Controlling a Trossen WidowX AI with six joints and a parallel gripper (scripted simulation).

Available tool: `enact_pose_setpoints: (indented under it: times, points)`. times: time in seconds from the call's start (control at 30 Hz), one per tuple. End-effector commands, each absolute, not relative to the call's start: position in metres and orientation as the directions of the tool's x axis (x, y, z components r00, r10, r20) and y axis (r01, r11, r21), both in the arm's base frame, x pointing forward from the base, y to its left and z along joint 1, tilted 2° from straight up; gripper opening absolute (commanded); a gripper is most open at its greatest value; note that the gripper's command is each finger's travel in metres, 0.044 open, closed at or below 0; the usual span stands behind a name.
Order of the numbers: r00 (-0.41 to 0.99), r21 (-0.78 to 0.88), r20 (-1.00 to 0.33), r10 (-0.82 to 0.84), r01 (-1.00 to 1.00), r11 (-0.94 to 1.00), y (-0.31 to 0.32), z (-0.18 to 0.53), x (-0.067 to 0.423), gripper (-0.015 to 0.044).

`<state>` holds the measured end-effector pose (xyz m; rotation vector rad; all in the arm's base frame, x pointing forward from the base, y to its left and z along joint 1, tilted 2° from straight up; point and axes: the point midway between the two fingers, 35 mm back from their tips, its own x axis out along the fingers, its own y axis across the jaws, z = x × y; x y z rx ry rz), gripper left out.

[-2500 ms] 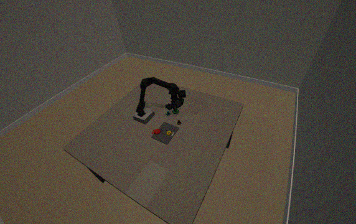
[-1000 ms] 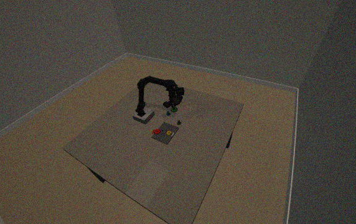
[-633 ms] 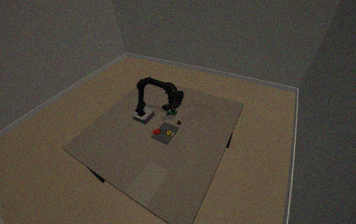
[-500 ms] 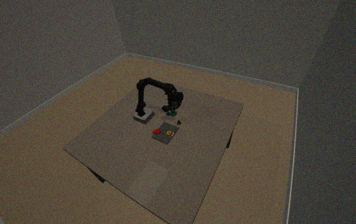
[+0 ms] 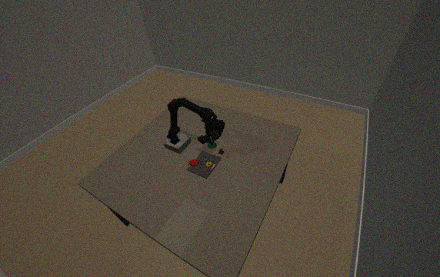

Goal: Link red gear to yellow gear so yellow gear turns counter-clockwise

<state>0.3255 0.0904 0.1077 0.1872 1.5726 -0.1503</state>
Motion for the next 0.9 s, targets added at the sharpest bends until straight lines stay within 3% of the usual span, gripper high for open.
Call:
enact_pose_setpoints:
  times: [0.0, 0.87]
  points:
    - [-0.006, 0.018, -1.0, 0.019, 0.207, 0.978, 0.08, 0.104, 0.326, 0.0]
    - [-0.006, 0.012, -1.0, 0.013, 0.206, 0.979, 0.014, 0.08, 0.329, 0.0]
